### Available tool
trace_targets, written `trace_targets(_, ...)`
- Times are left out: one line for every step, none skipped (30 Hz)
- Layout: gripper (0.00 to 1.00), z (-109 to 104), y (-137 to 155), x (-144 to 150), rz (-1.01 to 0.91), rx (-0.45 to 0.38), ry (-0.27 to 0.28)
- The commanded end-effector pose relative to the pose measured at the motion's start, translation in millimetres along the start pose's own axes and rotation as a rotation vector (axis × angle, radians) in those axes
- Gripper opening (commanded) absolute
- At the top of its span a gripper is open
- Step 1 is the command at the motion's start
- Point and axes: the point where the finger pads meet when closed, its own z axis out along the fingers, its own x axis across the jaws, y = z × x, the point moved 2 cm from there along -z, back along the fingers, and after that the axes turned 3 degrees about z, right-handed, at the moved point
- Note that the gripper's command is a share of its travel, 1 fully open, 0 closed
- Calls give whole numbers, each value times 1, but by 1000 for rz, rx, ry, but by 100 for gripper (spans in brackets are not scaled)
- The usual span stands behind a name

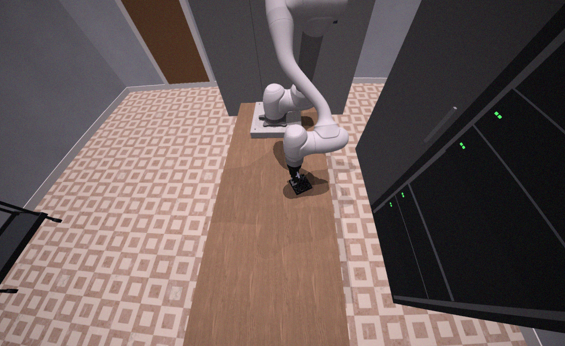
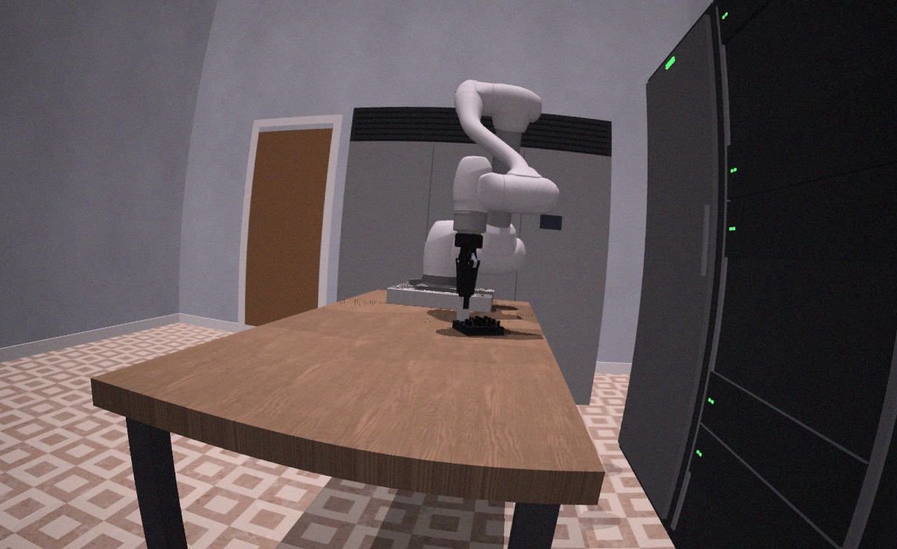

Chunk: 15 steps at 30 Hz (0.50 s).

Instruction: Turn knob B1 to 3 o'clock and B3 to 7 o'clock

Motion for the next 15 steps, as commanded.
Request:
trace_targets(5,0,0,0,0,0,0)
trace_targets(5,0,0,0,0,0,0)
trace_targets(5,0,0,0,0,0,0)
trace_targets(5,0,0,0,0,0,0)
trace_targets(5,0,0,0,0,0,0)
trace_targets(5,0,0,0,0,0,0)
trace_targets(5,0,0,0,0,0,0)
trace_targets(5,0,0,0,0,0,0)
trace_targets(5,0,0,0,0,0,0)
trace_targets(5,0,0,0,0,0,0)
trace_targets(12,0,0,0,0,0,0)
trace_targets(12,0,0,0,0,0,0)
trace_targets(12,0,0,0,0,0,0)
trace_targets(12,0,0,0,0,0,0)
trace_targets(12,0,0,0,0,0,0)
